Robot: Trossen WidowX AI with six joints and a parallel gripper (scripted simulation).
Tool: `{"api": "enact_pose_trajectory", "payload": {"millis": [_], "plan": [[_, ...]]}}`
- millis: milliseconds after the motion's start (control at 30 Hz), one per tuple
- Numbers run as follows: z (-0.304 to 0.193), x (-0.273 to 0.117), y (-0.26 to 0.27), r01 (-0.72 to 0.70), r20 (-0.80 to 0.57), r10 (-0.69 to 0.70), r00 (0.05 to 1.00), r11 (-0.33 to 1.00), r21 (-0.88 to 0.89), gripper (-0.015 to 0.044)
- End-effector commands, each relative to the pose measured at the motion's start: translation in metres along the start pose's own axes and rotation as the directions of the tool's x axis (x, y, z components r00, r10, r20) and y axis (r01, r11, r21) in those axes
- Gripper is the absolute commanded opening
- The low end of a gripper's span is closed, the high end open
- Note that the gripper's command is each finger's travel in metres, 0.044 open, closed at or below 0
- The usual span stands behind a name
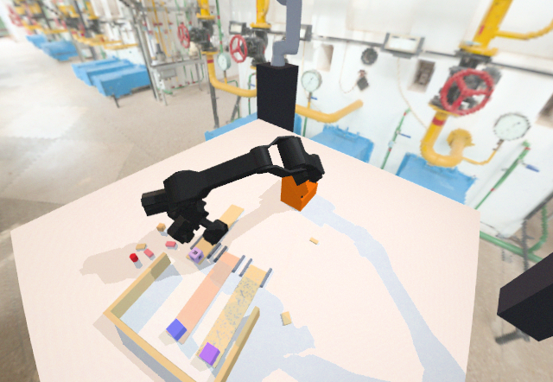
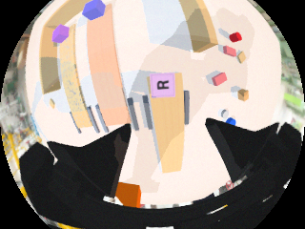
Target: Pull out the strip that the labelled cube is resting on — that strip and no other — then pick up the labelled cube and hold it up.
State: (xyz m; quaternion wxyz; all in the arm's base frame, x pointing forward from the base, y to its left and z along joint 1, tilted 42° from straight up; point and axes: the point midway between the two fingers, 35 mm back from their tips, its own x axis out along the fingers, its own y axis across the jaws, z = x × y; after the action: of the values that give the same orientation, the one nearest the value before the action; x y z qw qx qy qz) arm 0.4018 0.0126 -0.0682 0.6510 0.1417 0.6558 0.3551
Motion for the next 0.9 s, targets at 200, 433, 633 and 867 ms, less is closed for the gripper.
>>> {"api": "enact_pose_trajectory", "payload": {"millis": [200,433,633,867], "plan": [[0.037,-0.007,0.005,-0.002,0.007,0.002,1.000,1.000,0.001,0.0440],[0.041,-0.002,0.005,-0.002,0.008,0.002,1.000,1.000,0.001,0.0309],[0.041,0.008,0.005,-0.002,0.008,0.002,1.000,1.000,0.001,0.0250],[0.041,0.020,0.005,-0.003,0.008,0.003,1.000,1.000,0.001,0.0250]]}}
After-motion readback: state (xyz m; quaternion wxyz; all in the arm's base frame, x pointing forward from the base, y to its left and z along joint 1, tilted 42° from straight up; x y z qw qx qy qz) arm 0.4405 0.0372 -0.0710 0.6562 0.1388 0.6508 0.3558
